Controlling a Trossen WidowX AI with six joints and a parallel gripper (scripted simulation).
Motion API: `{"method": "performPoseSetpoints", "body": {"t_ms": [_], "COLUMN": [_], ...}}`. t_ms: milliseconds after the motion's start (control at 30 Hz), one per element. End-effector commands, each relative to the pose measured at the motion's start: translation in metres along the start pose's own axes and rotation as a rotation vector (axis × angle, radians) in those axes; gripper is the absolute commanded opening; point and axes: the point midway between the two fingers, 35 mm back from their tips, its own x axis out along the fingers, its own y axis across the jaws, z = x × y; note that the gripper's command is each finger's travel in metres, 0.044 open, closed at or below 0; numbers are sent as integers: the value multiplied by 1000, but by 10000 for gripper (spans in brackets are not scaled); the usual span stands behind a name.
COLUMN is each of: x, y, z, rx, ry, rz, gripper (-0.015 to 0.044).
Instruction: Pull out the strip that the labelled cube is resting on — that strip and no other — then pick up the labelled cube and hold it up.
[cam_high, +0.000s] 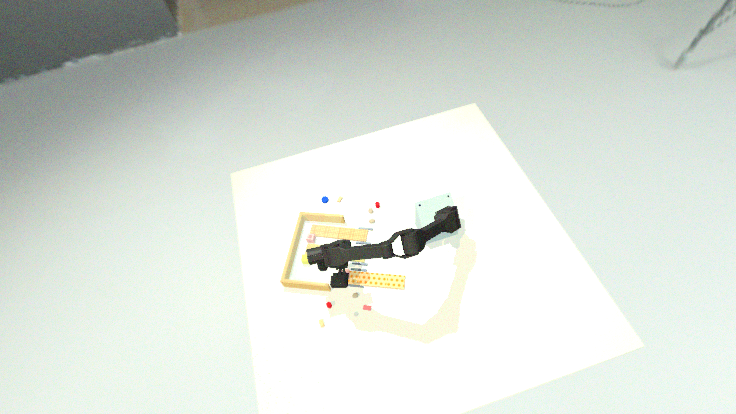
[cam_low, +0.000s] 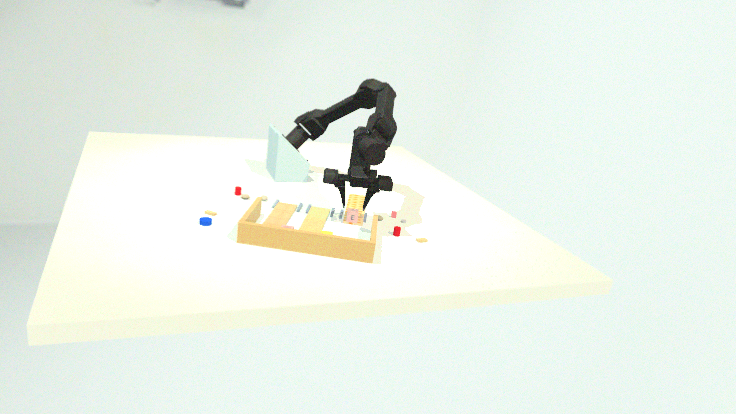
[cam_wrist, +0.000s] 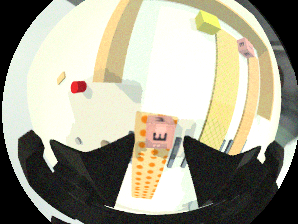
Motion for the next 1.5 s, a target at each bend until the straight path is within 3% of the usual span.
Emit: {"method": "performPoseSetpoints", "body": {"t_ms": [0,533,667,867,1000,1467], "x": [6,29,27,27,25,-10], "y": [0,0,0,0,-1,-26], "z": [0,-1,-1,-1,-2,-45], "rx": [6,6,0,0,0,7], "ry": [0,1,1,1,1,2], "rz": [3,5,-1,-1,-1,1], "gripper": [250,250,145,105,0,0]}}
